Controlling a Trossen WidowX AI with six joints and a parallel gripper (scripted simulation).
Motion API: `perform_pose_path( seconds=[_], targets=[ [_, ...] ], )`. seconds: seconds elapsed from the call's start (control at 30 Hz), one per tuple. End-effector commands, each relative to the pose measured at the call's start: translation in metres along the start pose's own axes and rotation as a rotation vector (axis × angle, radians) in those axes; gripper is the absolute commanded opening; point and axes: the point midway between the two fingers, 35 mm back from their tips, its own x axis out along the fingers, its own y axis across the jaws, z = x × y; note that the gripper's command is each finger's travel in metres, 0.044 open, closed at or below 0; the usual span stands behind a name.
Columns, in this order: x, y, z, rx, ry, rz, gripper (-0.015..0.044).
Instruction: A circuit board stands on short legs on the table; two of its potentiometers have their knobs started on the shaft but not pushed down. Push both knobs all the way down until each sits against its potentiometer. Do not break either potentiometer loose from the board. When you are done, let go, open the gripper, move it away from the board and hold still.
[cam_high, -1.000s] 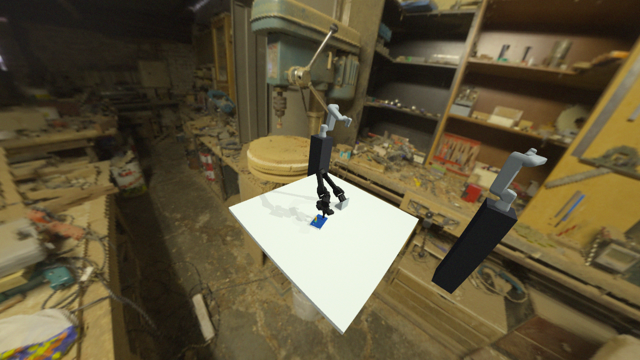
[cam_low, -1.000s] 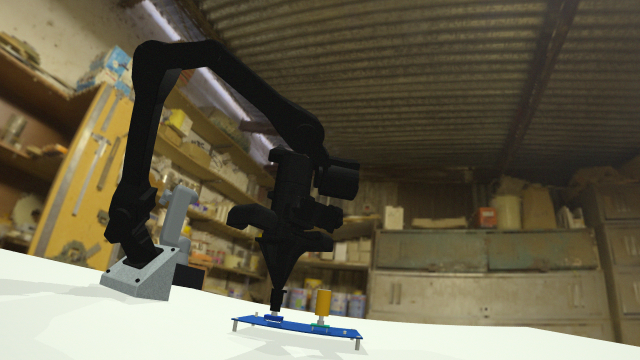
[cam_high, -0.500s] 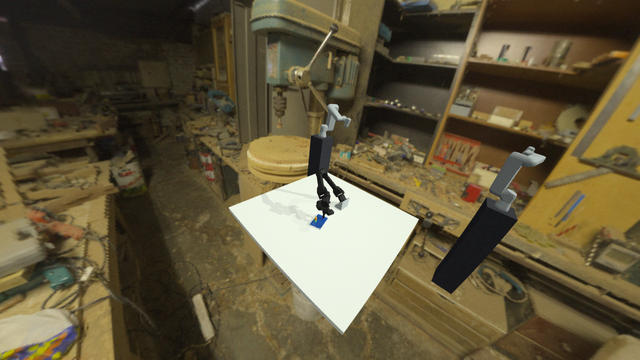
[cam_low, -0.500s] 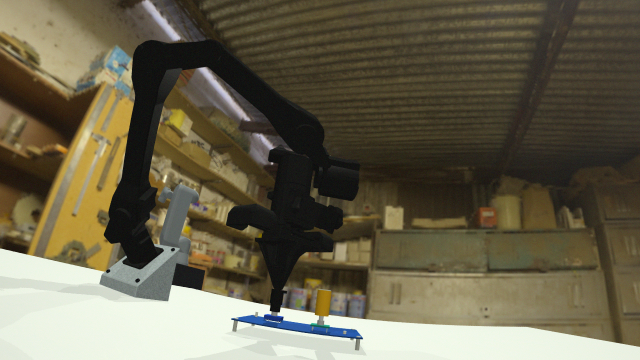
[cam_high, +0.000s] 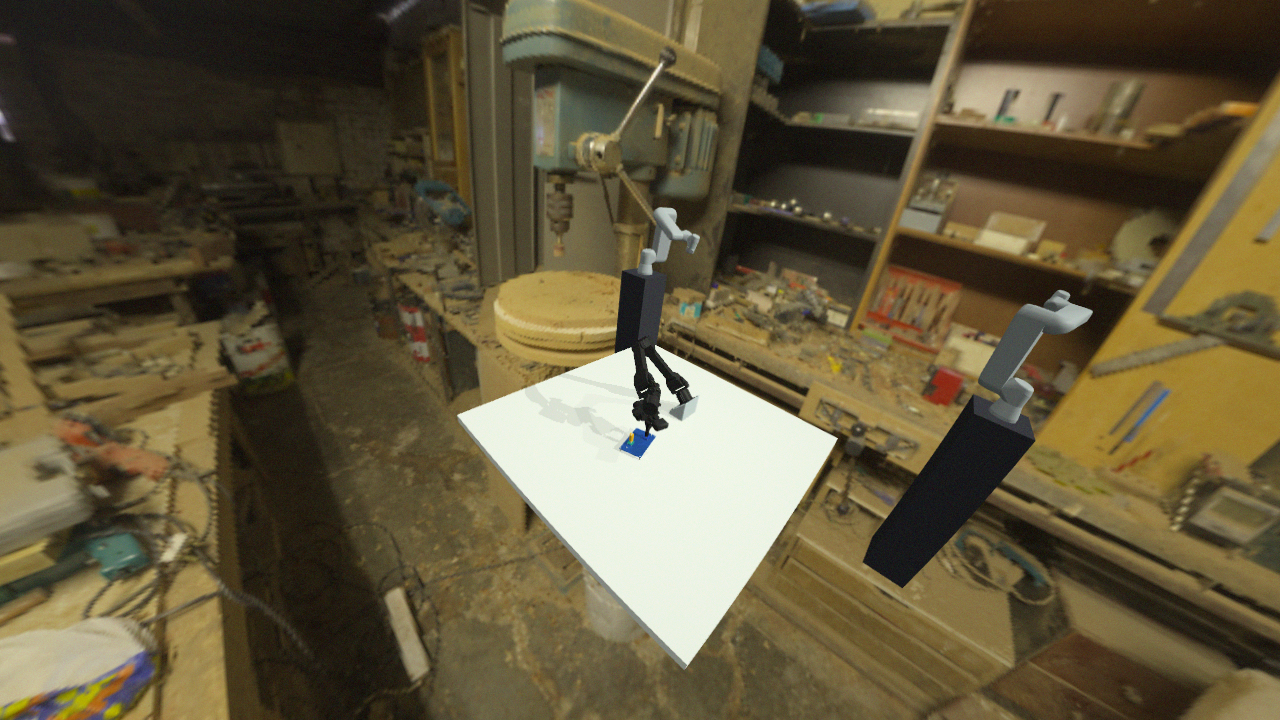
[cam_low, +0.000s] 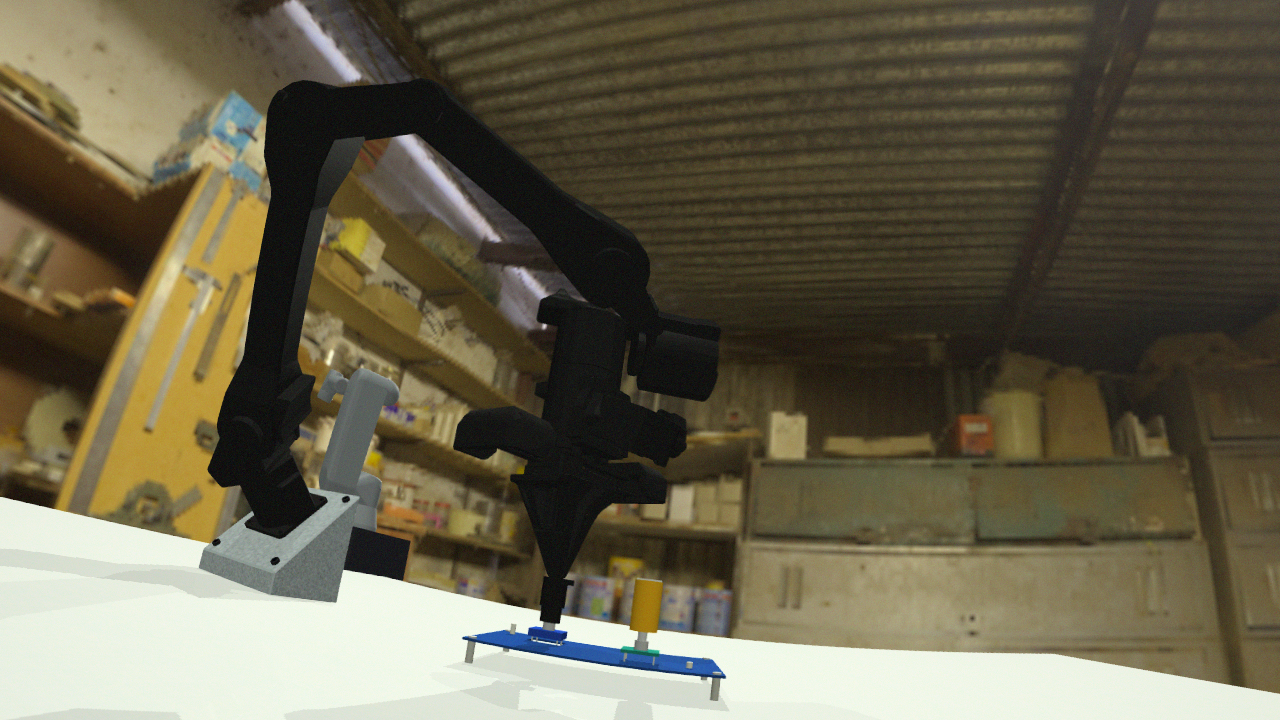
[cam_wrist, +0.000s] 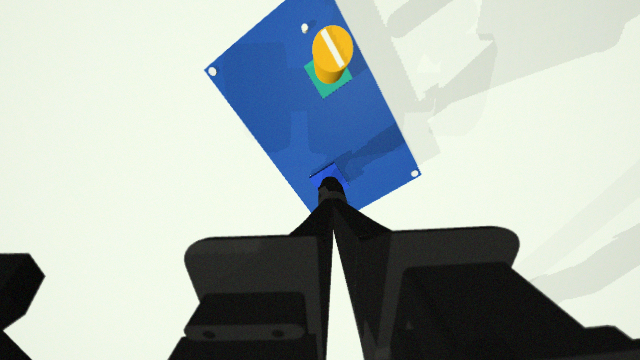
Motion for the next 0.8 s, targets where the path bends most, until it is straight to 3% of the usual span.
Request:
perform_pose_path(
  seconds=[0.0, 0.4, 0.67, 0.77],
  targets=[
    [0.000, -0.001, 0.002, 0.012, 0.007, -0.009, 0.0000],
    [-0.018, -0.001, 0.002, 0.012, 0.008, -0.008, 0.0000],
    [-0.013, -0.001, 0.001, 0.005, 0.006, -0.013, 0.0210],
    [-0.017, 0.010, 0.006, -0.012, -0.028, 0.009, 0.0131]
  ],
)
